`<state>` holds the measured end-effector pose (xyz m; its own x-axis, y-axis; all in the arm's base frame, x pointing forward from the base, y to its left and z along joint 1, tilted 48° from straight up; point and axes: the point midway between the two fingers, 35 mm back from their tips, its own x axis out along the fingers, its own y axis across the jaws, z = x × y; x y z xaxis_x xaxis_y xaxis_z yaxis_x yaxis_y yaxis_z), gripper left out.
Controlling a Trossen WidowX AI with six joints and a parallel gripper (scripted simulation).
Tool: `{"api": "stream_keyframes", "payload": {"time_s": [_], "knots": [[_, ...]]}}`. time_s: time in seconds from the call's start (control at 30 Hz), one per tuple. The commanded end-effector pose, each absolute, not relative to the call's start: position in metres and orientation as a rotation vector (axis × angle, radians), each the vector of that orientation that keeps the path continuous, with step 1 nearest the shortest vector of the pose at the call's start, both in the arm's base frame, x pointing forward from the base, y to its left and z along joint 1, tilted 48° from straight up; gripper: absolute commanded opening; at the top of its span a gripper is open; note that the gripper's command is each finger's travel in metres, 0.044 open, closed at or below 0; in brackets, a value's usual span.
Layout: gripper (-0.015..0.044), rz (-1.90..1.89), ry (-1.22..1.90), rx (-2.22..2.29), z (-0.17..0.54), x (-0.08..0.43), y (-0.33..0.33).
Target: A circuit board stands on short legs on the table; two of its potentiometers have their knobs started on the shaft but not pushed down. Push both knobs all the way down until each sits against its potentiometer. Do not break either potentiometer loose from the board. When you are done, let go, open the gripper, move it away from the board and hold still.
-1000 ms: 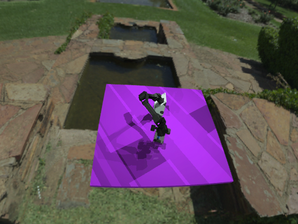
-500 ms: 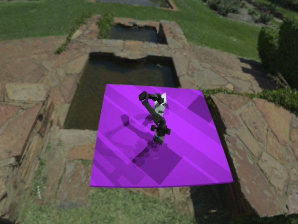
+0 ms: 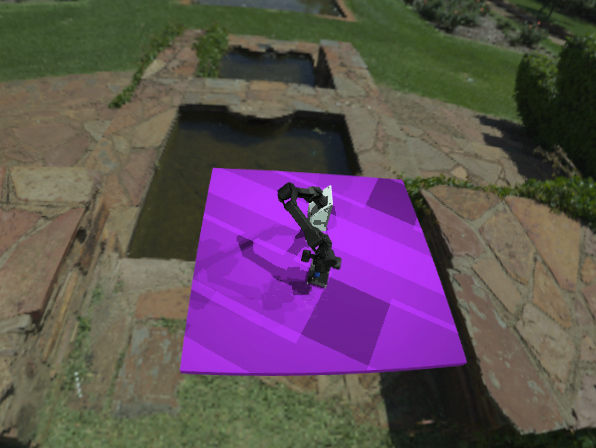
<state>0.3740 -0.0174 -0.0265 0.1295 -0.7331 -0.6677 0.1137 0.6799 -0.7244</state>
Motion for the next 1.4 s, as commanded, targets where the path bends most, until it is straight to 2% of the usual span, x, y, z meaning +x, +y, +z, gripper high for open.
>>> {"api": "stream_keyframes", "payload": {"time_s": [0.0,0.53,0.83,1.1,1.27,1.37], "knots": [[0.0000,-0.696,1.314,-0.556,-0.030,0.376,-0.023],[0.0000,-0.696,1.314,-0.555,-0.013,0.373,-0.005],[0.0236,-0.696,1.317,-0.562,-0.017,0.371,-0.008],[0.0440,-0.687,1.323,-0.555,-0.018,0.280,0.007],[0.0440,-0.692,1.323,-0.558,-0.018,0.217,0.001],[0.0440,-0.693,1.323,-0.558,-0.019,0.209,-0.001]]}}
